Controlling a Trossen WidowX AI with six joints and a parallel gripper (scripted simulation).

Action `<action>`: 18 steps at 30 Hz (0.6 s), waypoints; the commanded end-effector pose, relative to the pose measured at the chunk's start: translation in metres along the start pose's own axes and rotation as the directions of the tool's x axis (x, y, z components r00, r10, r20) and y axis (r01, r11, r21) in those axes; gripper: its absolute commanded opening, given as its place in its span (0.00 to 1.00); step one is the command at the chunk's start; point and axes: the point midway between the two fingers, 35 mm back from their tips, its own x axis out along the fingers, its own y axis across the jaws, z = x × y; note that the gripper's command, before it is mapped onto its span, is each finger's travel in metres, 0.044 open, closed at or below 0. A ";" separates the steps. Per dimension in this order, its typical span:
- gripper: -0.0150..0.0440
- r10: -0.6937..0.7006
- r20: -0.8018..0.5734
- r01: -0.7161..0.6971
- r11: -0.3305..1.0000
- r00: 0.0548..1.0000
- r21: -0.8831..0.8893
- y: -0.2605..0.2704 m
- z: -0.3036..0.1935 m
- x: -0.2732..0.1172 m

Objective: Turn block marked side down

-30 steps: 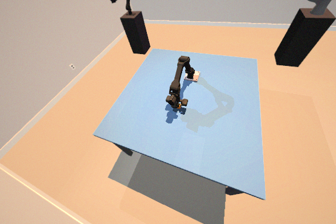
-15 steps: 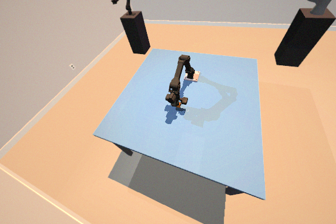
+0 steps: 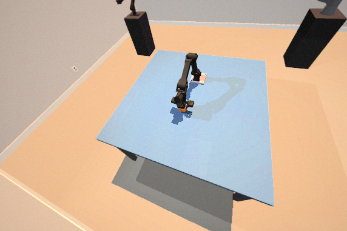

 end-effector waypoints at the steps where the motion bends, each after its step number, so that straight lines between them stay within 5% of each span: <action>1: 0.25 0.003 0.066 -0.003 1.000 0.998 0.003 0.000 0.000 -0.002; 18: 0.25 0.002 0.310 -0.002 1.000 0.951 0.001 0.001 -0.007 -0.004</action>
